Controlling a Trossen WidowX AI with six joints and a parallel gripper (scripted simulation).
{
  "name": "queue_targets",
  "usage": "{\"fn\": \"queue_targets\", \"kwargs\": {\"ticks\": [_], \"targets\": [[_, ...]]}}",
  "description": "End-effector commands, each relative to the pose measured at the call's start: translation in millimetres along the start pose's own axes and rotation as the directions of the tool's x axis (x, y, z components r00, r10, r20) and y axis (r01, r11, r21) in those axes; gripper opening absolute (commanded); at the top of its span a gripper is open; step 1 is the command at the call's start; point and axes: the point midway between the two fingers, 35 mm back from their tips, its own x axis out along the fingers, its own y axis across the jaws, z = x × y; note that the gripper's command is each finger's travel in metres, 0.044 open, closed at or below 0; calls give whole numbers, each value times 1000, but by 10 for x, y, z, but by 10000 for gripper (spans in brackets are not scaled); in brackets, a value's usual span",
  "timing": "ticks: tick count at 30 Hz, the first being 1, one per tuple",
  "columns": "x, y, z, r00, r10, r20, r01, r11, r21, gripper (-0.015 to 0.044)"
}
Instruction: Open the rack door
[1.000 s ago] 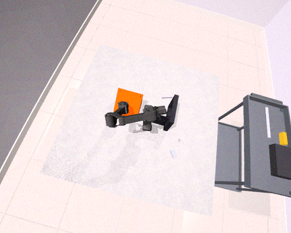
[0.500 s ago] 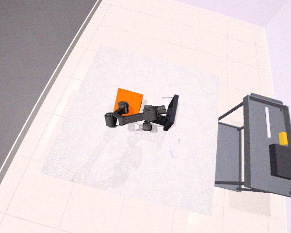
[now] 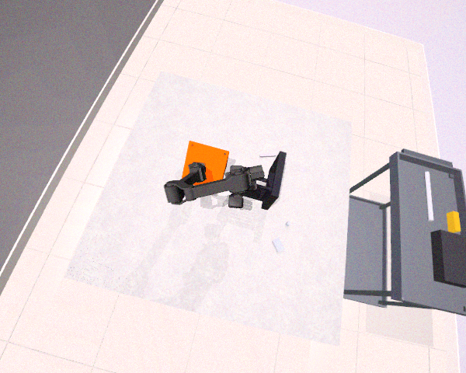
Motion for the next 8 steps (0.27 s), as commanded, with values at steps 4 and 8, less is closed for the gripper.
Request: {"fn": "queue_targets", "kwargs": {"ticks": [4,8], "targets": [[-147,-9,1,999,20,47,-19,1000,-13,288],[-219,-9,-5,997,29,70,-27,999,-23,288]]}}
